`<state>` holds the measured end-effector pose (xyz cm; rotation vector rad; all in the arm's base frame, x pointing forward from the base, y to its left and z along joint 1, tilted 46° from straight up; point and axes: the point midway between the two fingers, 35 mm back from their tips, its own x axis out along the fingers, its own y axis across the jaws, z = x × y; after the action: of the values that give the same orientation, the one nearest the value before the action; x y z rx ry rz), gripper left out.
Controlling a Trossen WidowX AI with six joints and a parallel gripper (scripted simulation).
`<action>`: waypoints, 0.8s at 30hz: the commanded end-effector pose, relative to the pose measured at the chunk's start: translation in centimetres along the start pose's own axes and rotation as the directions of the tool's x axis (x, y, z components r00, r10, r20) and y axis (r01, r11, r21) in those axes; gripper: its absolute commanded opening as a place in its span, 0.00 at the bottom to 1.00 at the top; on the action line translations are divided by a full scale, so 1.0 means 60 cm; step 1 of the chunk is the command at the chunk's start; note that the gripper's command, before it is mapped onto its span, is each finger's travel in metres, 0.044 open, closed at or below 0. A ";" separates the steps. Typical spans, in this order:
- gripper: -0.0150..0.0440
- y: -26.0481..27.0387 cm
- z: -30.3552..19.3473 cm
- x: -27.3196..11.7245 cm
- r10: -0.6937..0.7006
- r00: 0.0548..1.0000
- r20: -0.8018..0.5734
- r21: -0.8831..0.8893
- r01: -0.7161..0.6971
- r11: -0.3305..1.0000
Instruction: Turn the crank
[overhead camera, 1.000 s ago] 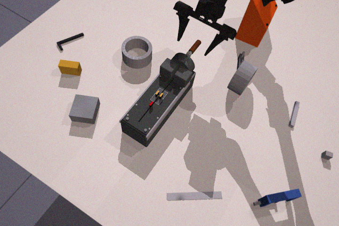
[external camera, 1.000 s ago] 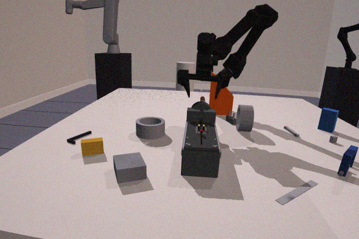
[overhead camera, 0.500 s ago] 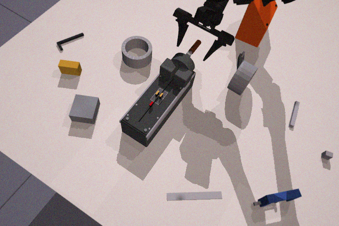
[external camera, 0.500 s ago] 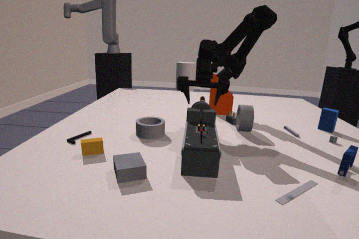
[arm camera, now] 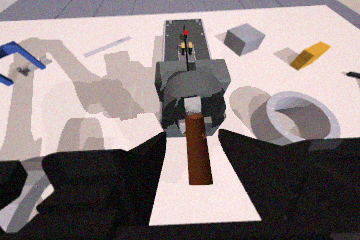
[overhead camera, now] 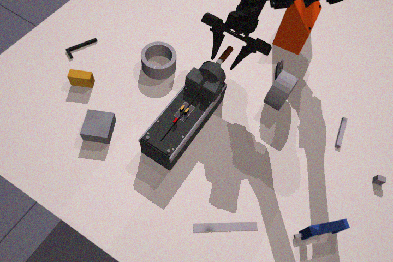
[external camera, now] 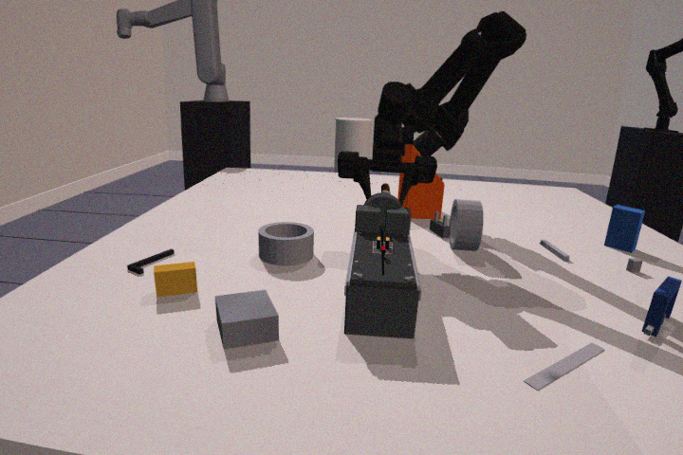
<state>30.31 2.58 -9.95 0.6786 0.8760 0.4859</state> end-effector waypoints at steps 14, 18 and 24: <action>0.25 0.000 -0.001 0.000 -0.005 1.000 0.000 0.007 0.005 1.000; 0.25 -0.004 -0.001 0.000 -0.005 1.000 0.000 0.007 0.005 1.000; 0.25 -0.018 -0.001 -0.002 -0.005 1.000 0.000 0.007 0.005 1.000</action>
<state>30.21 2.54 -10.12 0.6862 0.8795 0.4934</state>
